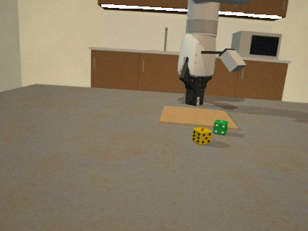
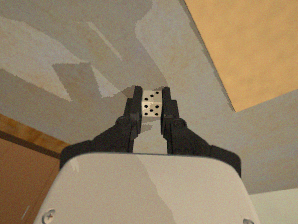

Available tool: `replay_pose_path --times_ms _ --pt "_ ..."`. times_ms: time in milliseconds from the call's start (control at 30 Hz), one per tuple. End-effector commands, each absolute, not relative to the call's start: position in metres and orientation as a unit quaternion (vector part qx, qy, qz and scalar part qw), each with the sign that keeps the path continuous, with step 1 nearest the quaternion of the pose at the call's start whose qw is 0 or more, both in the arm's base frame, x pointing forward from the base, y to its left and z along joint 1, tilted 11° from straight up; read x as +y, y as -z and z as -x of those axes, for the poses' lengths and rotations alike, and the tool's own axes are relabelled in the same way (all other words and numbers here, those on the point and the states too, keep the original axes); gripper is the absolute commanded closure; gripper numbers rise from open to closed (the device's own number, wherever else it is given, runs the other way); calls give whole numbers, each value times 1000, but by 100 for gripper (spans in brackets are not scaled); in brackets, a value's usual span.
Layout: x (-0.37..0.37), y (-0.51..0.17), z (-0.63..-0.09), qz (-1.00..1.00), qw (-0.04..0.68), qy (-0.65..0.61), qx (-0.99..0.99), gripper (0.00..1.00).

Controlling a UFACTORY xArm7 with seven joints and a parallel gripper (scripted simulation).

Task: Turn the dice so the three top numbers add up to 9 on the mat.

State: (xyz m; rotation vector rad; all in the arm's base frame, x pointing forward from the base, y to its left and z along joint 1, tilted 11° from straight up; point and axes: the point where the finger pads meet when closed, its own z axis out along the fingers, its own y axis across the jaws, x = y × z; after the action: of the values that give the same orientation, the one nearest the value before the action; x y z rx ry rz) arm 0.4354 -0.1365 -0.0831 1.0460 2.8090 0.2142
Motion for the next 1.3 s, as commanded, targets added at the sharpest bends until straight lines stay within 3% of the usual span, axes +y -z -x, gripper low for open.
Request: replay_pose_path --times_ms 0,233,600,1100,1267 --pt "-137 82 -436 -348 70 -71 932 85" --pt "-138 69 -434 -348 70 -71 932 85" --pt "-145 -4 -421 -348 70 -71 932 85" --pt "-146 -16 -418 -348 70 -71 932 85" --pt "-116 -17 -411 -283 71 -64 954 85"
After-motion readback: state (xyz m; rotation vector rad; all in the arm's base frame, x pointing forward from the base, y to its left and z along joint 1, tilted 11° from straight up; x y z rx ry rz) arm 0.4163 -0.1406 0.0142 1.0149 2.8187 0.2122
